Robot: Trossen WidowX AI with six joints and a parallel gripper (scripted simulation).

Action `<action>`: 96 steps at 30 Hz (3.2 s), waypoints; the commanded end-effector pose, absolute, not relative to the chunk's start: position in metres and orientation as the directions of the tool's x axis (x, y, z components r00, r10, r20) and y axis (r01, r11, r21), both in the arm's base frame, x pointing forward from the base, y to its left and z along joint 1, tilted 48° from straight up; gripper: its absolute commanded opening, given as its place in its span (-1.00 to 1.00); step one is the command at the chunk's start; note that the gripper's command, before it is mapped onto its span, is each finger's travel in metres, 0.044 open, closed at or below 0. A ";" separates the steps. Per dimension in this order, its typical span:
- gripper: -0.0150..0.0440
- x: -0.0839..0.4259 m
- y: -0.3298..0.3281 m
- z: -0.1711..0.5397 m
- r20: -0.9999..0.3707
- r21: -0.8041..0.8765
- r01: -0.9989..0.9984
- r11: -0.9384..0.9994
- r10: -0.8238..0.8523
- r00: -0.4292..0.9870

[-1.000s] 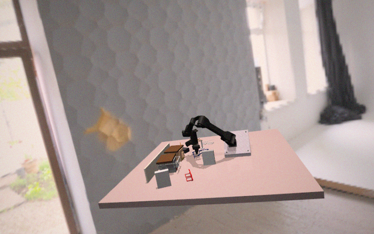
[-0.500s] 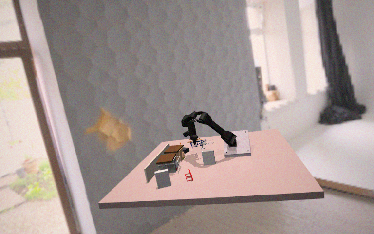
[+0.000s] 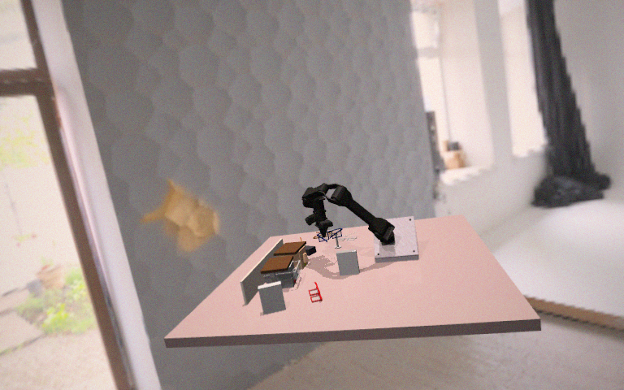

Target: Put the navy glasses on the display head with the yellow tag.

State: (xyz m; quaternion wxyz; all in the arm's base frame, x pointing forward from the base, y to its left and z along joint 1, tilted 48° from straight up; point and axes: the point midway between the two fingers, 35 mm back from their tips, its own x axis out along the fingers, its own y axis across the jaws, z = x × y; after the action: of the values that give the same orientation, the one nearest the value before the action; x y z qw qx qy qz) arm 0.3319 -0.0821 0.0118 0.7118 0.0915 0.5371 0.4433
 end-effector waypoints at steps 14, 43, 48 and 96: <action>-0.49 0.336 -0.116 -0.023 -0.686 0.347 -0.868 0.356 0.727 0.024; -0.49 0.330 -0.169 -0.084 -0.686 -0.256 -0.944 -0.210 0.728 0.024; -0.49 0.331 -0.168 -0.087 -0.686 -0.259 -0.942 -0.213 0.728 0.024; -0.49 0.344 -0.109 -0.109 -0.683 -0.261 -0.942 -0.212 0.730 0.025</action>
State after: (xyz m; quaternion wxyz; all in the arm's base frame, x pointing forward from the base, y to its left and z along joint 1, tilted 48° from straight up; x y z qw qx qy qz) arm 0.3404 -0.1106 -0.1148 0.6091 -0.3689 0.1431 0.6873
